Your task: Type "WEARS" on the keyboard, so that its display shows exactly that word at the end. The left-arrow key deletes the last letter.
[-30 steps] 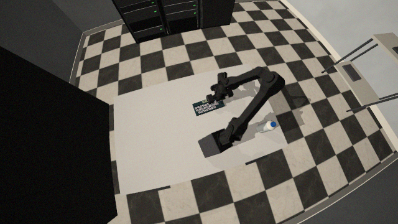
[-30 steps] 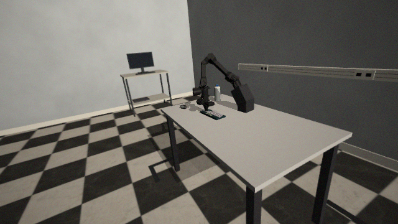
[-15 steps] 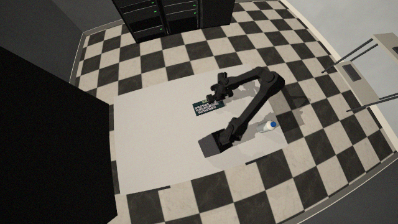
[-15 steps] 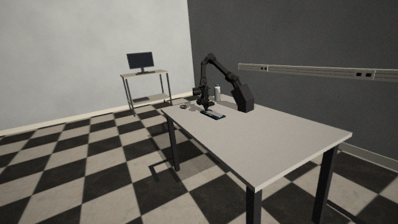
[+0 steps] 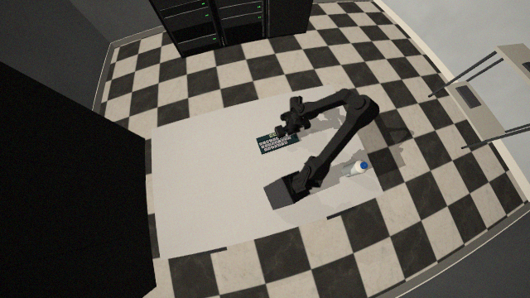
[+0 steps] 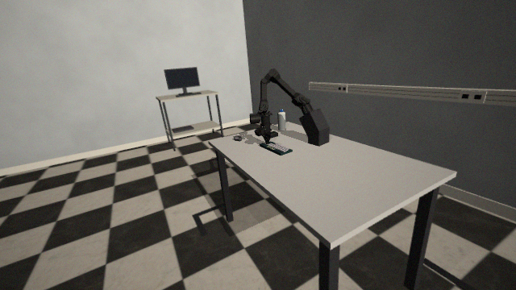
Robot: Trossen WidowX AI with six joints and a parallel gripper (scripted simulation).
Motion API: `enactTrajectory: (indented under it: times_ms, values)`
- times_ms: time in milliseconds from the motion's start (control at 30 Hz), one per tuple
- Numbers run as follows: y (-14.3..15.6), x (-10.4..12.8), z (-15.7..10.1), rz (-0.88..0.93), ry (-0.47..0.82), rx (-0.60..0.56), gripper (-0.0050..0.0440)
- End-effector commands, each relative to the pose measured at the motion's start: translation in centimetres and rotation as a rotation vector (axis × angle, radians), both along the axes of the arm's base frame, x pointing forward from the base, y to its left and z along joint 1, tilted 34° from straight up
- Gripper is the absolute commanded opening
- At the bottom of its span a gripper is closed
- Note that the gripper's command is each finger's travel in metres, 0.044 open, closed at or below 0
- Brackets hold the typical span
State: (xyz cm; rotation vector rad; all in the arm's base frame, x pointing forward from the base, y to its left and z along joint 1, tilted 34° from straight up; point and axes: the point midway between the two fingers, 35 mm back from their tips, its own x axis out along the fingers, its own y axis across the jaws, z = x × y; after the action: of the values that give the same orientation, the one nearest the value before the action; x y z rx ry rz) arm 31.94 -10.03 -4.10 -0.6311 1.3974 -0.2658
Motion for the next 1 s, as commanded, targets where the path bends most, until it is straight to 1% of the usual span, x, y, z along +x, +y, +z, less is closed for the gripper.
enactTrajectory:
  times_ms: [0, 100, 167, 267, 433, 533, 600, 667, 733, 800, 867, 967]
  values:
    - [-0.1, 0.2, 0.2, -0.001, -0.011, 0.0, -0.005]
    - [0.7, 0.4, 1.8, -0.002, -0.028, -0.003, -0.005]
    - [0.7, 0.4, 1.8, -0.002, -0.028, -0.003, -0.005]
    - [1.8, 0.0, 3.5, -0.002, -0.03, -0.002, -0.005]
    - [1.9, 0.0, 3.7, -0.002, -0.03, -0.001, -0.005]
    - [3.2, -1.0, 1.7, 0.001, -0.009, 0.005, -0.005]
    - [5.3, -2.3, -0.3, 0.001, -0.002, 0.01, -0.005]
    - [7.7, -4.2, -2.3, -0.001, 0.002, 0.012, -0.005]
    - [7.7, -4.2, -2.3, -0.001, 0.002, 0.012, -0.005]
    - [9.5, -6.3, -3.9, -0.001, 0.004, 0.006, -0.005]
    - [10.4, -7.7, -4.8, -0.001, 0.003, 0.0, -0.005]
    - [10.7, -8.2, -5.1, -0.001, 0.002, -0.002, -0.005]
